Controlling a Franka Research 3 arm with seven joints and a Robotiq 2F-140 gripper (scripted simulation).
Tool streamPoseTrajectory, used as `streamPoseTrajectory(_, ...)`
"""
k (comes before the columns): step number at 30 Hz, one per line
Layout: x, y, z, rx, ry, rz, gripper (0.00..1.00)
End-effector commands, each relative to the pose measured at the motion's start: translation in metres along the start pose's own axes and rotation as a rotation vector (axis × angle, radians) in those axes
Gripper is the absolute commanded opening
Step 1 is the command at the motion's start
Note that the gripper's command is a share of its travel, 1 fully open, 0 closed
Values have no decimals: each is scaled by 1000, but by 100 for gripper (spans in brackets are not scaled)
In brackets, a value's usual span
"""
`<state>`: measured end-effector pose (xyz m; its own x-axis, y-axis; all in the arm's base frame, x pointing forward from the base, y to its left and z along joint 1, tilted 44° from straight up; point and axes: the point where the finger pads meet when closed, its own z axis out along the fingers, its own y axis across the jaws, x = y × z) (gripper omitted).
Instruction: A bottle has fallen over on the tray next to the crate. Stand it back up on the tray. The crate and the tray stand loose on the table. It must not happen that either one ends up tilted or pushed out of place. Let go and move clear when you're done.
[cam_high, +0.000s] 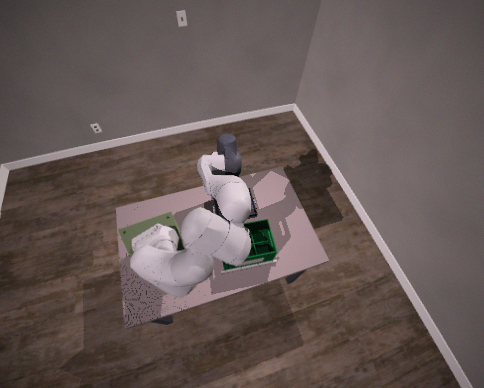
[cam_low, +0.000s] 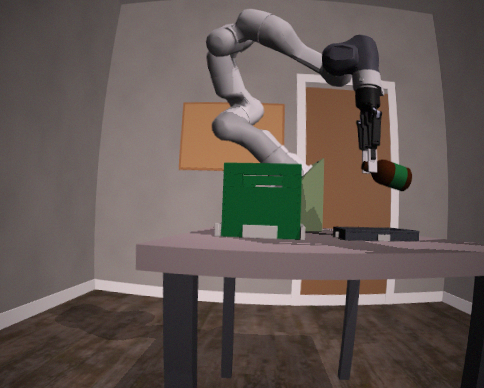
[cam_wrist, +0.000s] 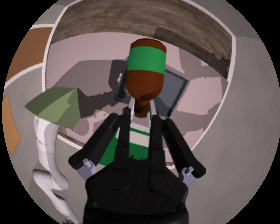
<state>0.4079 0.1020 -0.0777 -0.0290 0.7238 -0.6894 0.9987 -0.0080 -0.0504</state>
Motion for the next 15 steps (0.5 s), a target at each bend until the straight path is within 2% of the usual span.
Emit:
streamPoseTrajectory(1,1,2,-2,-5,3,-39,0)
streamPoseTrajectory(15,1,2,-2,-5,2,-231,0)
